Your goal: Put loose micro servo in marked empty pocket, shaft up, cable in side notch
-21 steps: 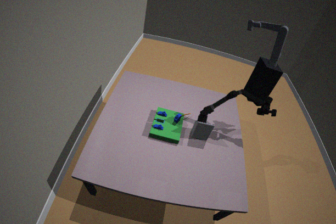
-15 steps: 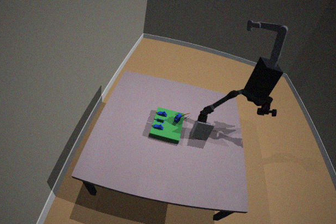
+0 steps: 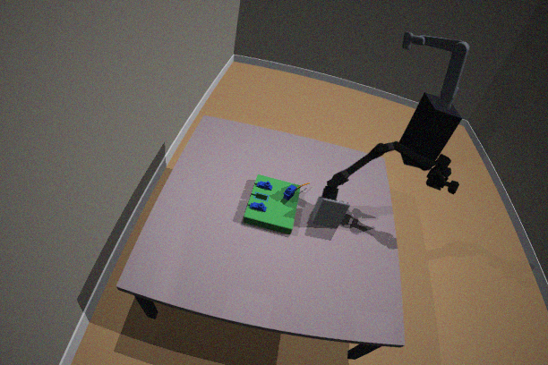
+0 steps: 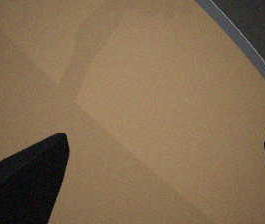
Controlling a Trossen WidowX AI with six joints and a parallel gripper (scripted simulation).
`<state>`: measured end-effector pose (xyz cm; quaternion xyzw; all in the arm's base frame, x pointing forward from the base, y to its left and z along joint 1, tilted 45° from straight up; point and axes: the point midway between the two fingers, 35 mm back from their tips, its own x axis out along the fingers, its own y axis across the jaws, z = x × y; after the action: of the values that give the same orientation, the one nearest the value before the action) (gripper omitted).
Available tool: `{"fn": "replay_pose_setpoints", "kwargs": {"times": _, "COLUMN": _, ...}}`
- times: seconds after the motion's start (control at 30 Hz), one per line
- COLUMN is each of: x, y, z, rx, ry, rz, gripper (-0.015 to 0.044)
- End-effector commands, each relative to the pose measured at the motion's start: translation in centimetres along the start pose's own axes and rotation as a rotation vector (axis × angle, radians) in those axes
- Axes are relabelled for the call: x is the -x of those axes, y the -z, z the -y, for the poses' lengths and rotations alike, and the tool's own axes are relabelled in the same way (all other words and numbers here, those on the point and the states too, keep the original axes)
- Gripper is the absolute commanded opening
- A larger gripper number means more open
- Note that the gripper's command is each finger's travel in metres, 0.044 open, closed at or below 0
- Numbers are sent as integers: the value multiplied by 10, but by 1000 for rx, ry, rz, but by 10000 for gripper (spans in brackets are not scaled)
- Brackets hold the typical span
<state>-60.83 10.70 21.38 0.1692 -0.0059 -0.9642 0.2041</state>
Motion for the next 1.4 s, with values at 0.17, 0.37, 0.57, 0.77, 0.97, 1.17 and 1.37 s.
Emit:
{"fn": "replay_pose_setpoints", "kwargs": {"times": 0.17, "x": 46, "y": 30, "z": 52, "rx": -214, "ry": 159, "rz": -54, "gripper": 440}}
{"fn": "replay_pose_setpoints", "kwargs": {"times": 0.37, "x": 83, "y": 50, "z": 86, "rx": -347, "ry": 267, "rz": -74, "gripper": 440}}
{"fn": "replay_pose_setpoints", "kwargs": {"times": 0.57, "x": 121, "y": 71, "z": 116, "rx": -492, "ry": 382, "rz": -86, "gripper": 440}}
{"fn": "replay_pose_setpoints", "kwargs": {"times": 0.77, "x": 162, "y": 94, "z": 141, "rx": -647, "ry": 500, "rz": -86, "gripper": 440}}
{"fn": "replay_pose_setpoints", "kwargs": {"times": 0.97, "x": 208, "y": 119, "z": 162, "rx": -802, "ry": 625, "rz": -78, "gripper": 440}}
{"fn": "replay_pose_setpoints", "kwargs": {"times": 1.17, "x": 254, "y": 144, "z": 177, "rx": -961, "ry": 750, "rz": -61, "gripper": 440}}
{"fn": "replay_pose_setpoints", "kwargs": {"times": 1.37, "x": 295, "y": 166, "z": 183, "rx": -1093, "ry": 861, "rz": -40, "gripper": 440}}
